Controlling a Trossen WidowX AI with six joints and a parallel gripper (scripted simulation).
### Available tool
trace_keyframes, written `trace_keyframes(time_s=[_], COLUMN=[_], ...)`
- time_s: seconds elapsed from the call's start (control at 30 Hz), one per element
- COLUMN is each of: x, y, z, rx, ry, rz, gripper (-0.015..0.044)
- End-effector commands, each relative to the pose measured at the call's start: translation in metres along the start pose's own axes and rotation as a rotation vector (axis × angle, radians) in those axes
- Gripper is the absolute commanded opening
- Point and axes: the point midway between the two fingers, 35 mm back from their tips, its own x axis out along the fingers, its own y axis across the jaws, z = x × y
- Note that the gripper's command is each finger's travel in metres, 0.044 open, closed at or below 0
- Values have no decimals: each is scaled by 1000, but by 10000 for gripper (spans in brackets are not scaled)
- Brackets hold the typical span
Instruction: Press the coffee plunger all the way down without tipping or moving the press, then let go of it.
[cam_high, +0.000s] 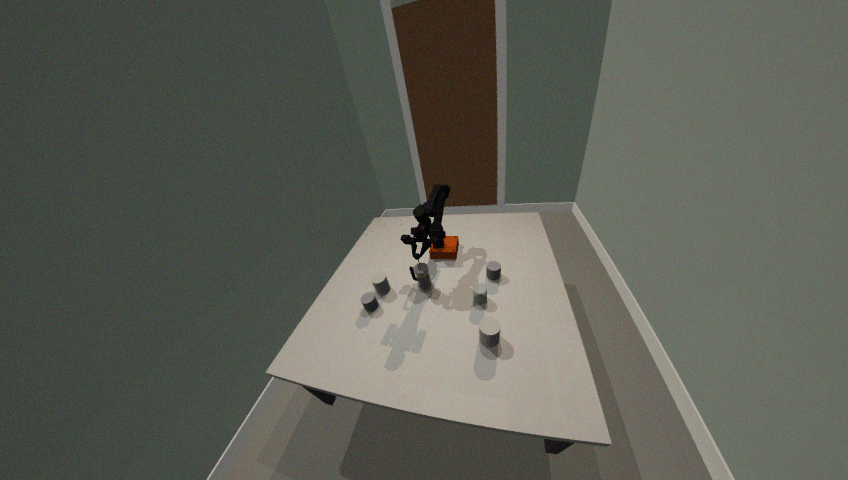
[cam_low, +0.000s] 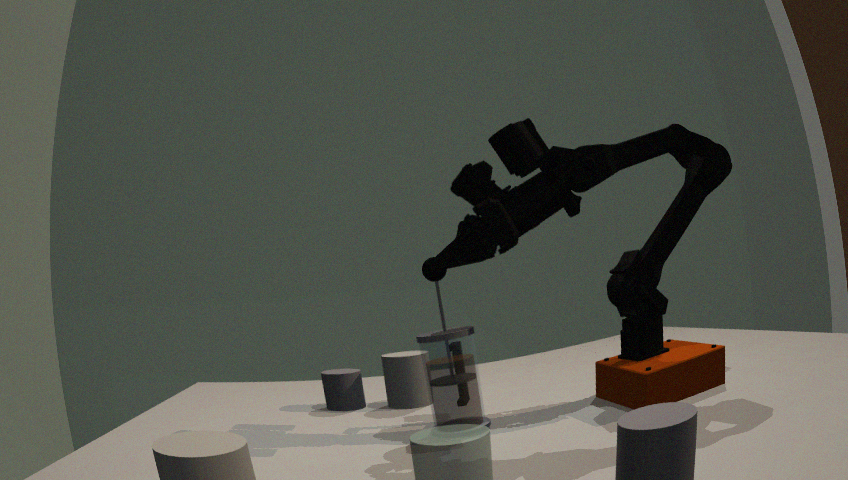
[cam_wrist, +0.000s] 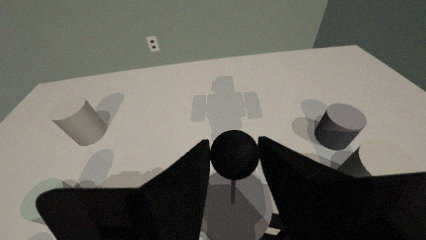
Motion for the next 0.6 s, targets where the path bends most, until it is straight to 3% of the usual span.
trace_keyframes(time_s=[0.0, 0.57], x=[10, 26], y=[0, 0], z=[-24, -45], rx=[9, 9], ry=[60, 60], rz=[-2, -2], gripper=[126, 126])
